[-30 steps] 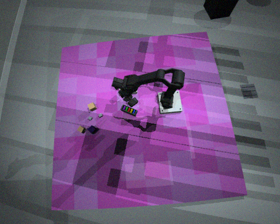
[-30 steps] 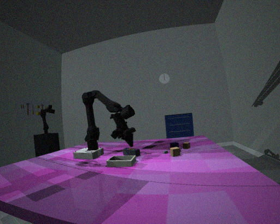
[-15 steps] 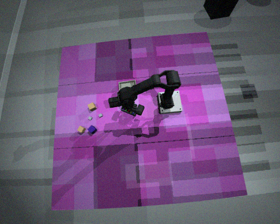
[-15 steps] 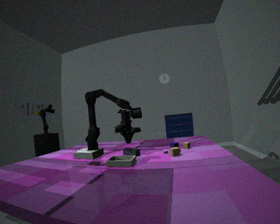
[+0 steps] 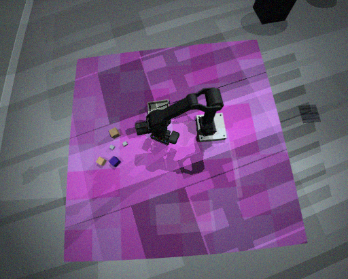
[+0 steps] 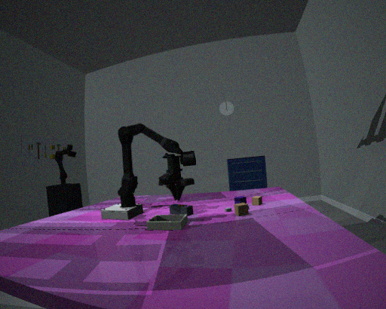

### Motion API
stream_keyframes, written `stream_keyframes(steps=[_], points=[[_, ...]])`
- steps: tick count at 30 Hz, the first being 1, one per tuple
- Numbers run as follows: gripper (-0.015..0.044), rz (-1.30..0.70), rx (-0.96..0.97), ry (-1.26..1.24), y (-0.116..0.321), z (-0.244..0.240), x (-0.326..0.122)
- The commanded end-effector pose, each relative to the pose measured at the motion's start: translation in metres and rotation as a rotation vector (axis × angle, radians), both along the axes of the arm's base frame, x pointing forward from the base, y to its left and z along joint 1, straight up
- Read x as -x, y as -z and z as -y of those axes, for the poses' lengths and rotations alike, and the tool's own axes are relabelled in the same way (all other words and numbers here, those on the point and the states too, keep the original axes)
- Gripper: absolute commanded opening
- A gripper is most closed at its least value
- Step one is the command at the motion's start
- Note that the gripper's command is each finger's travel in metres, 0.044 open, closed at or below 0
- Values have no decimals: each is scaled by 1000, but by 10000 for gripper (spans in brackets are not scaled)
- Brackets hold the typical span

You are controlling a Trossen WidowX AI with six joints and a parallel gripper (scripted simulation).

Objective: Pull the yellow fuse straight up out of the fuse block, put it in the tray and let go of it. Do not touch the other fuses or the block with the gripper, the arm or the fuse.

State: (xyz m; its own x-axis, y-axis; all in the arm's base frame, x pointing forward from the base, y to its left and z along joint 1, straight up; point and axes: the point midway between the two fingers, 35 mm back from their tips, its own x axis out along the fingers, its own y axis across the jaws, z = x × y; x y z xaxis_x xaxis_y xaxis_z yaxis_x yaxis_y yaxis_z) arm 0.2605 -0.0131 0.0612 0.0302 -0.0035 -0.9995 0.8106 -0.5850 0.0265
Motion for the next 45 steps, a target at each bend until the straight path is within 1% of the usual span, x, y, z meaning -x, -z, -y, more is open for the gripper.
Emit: stream_keyframes(steps=[1,16,45], points=[[70,-5,5,-3,5,1,0],[70,-5,5,-3,20,1,0],[70,-5,5,-3,30,2,0]])
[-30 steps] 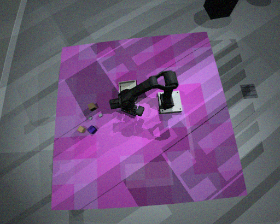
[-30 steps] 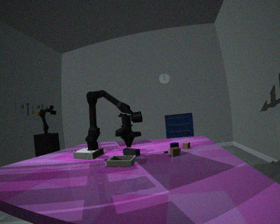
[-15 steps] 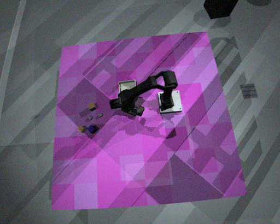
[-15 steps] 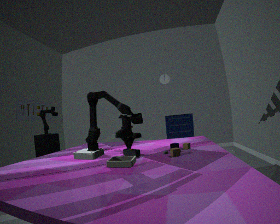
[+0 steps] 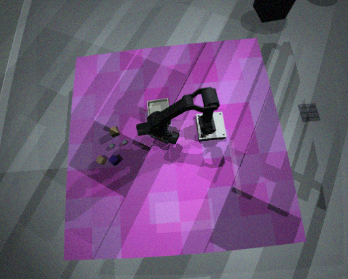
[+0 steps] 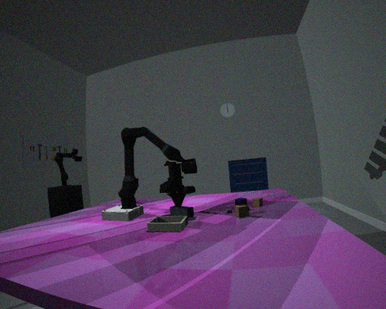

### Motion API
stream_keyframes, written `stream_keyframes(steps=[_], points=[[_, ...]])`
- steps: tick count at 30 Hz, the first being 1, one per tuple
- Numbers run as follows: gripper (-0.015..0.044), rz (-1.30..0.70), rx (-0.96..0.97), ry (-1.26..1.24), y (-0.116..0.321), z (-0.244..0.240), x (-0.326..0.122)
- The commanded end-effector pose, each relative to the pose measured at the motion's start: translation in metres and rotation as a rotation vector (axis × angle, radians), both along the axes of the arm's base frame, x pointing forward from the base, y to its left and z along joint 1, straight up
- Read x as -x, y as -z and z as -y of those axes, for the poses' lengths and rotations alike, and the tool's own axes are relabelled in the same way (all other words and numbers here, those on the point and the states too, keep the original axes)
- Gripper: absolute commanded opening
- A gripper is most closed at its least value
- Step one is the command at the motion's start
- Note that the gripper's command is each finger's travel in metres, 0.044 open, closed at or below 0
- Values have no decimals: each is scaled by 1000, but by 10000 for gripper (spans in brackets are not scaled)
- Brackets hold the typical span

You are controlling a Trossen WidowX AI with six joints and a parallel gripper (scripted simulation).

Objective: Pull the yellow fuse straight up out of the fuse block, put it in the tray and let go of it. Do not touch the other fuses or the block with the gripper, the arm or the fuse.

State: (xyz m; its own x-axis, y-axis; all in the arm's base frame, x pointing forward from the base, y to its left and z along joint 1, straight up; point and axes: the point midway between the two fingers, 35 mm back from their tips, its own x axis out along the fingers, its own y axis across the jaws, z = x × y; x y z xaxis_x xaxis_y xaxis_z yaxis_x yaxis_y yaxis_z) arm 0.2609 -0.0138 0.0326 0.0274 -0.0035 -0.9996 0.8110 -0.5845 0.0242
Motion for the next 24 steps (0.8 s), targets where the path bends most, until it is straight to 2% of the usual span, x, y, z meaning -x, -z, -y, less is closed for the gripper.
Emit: stream_keyframes(steps=[1,14,24], points=[[70,-2,5,-2,2,1,0],[0,-2,0,0,1,0,0],[0,-2,0,0,-2,0,0]])
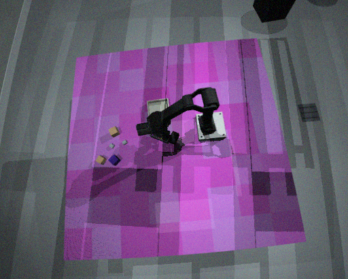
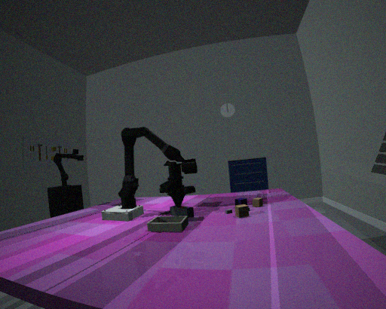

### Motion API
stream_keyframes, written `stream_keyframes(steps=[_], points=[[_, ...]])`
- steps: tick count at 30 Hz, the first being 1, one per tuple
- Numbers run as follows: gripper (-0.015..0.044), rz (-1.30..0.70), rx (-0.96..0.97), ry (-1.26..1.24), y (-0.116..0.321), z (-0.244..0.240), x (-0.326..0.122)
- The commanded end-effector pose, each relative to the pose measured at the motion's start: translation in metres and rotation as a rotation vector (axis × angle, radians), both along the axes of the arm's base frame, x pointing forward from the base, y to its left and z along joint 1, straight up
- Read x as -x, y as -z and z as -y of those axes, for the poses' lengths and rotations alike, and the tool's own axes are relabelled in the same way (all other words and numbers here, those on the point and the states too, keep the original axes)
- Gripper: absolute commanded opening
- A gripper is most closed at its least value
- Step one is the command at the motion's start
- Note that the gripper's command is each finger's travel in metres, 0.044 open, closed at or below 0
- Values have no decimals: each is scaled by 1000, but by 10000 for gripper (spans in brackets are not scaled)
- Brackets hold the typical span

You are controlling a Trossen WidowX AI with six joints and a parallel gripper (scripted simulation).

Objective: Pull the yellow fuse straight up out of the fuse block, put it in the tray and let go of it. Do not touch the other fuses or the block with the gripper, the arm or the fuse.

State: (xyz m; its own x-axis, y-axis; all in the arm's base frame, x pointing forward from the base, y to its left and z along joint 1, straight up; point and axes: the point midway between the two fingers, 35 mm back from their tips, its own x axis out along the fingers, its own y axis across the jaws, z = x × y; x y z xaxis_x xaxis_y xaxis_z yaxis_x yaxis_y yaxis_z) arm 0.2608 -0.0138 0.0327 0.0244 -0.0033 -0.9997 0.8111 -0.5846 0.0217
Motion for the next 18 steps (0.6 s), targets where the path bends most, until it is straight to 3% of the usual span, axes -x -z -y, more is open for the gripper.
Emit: stream_keyframes(steps=[1,18], points=[[0,1,1,0,-3,0,0],[0,1,2,-1,-11,0,0]])
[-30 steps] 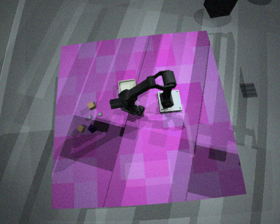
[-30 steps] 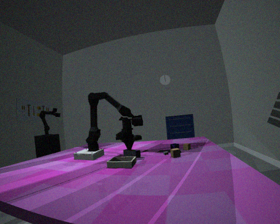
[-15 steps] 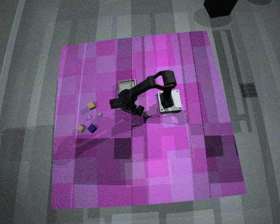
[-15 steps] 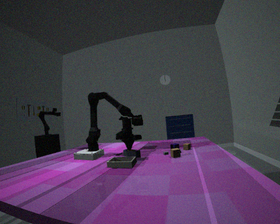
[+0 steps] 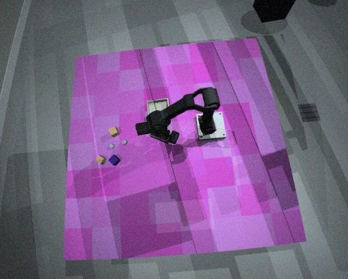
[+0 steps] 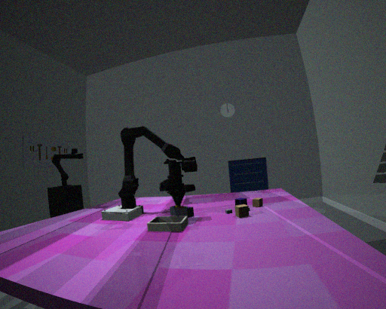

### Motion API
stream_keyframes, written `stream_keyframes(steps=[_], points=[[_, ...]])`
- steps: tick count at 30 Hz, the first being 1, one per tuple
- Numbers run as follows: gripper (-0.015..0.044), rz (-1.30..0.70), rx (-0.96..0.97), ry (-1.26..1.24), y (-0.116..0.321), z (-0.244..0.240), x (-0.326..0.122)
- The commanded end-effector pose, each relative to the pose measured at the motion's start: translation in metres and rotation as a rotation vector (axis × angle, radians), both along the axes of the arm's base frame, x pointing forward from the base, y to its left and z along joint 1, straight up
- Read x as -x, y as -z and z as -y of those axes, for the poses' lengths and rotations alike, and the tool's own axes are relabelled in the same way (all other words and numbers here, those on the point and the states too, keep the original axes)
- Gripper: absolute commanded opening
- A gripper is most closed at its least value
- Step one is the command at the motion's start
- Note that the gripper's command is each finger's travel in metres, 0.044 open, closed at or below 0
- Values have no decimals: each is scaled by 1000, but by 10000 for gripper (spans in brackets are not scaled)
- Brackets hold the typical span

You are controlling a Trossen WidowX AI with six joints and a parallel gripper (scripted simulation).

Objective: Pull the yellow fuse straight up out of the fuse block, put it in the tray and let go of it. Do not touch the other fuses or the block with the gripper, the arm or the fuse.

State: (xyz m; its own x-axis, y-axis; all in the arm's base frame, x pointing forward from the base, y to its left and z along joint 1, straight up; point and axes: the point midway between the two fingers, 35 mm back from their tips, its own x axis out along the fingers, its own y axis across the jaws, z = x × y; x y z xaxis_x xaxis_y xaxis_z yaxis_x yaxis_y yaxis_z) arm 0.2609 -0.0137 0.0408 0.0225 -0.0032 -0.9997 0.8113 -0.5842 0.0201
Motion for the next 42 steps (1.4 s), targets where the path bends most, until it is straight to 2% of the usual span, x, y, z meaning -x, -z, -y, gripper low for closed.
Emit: stream_keyframes(steps=[1,42], points=[[0,3,2,0,-3,0,0],[0,3,5,-2,-23,0,0]])
